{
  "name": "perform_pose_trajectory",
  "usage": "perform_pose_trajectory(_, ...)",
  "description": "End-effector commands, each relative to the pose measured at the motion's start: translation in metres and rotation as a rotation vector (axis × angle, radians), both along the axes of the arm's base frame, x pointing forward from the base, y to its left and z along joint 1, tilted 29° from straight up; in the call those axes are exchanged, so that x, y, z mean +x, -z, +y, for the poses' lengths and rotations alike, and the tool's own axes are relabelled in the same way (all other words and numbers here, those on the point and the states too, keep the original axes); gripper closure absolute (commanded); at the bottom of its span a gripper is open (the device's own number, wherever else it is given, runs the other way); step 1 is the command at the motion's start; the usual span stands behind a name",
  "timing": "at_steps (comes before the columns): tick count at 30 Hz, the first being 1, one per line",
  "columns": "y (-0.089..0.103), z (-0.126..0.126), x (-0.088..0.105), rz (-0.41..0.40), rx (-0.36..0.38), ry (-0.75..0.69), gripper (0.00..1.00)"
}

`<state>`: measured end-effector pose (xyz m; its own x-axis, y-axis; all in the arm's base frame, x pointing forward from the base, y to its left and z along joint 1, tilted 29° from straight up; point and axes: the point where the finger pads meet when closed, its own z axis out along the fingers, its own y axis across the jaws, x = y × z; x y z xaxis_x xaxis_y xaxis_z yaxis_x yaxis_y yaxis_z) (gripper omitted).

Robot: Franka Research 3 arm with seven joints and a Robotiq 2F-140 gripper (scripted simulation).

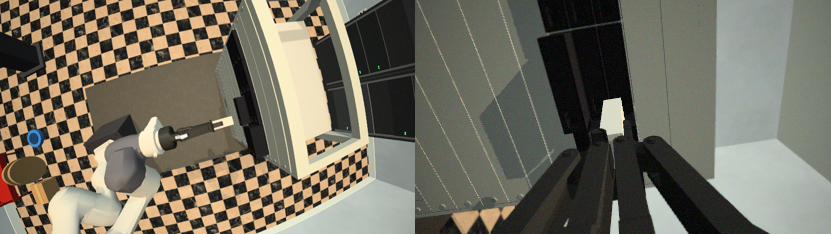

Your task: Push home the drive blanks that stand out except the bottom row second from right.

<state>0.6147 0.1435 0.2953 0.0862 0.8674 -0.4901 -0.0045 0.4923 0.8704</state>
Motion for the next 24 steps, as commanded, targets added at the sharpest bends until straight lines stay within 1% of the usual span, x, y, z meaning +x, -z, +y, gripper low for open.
perform_pose_trajectory(1,-0.004,-0.018,-0.002,0.002,0.007,0.0,1.0)
perform_pose_trajectory(5,-0.014,-0.05,-0.006,0.002,0.007,0.0,1.0)
perform_pose_trajectory(7,-0.014,-0.05,-0.006,0.002,0.007,0.0,1.0)
perform_pose_trajectory(11,-0.024,-0.084,-0.011,0.002,0.007,-0.001,1.0)
perform_pose_trajectory(24,-0.027,-0.091,-0.012,0.0,0.007,0.004,1.0)
